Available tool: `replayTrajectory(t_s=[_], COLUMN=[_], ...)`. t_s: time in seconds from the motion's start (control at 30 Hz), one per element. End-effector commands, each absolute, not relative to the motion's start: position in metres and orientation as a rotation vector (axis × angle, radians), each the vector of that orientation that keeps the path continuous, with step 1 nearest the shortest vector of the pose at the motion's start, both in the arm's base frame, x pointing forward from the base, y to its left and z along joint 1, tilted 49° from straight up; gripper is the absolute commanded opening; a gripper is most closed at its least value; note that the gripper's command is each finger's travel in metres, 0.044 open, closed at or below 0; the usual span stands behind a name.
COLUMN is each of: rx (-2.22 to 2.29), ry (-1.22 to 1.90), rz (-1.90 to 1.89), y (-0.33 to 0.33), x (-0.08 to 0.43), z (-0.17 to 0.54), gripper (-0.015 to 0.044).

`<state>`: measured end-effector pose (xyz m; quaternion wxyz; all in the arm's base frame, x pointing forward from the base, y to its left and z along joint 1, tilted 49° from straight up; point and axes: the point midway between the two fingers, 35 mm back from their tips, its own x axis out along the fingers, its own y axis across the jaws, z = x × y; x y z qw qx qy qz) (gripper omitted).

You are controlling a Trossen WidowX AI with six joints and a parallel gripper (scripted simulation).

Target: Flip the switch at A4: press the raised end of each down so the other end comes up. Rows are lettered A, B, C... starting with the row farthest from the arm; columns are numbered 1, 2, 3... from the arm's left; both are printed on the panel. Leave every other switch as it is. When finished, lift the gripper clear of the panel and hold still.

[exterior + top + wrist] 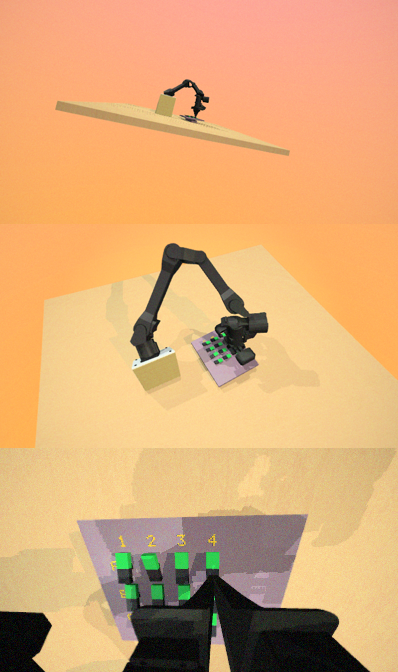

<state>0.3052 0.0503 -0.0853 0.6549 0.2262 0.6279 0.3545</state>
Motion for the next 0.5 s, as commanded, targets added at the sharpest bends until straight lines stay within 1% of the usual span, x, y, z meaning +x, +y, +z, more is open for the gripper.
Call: replayTrajectory(t_s=[0.0,0.47], rx=[0.520,0.520], ry=[1.421,1.421], rz=[0.804,0.804], y=[0.0512,0.0526], x=[0.3055,0.3053], z=[-0.0852,-0.0864], gripper=[0.0000,0.0000])
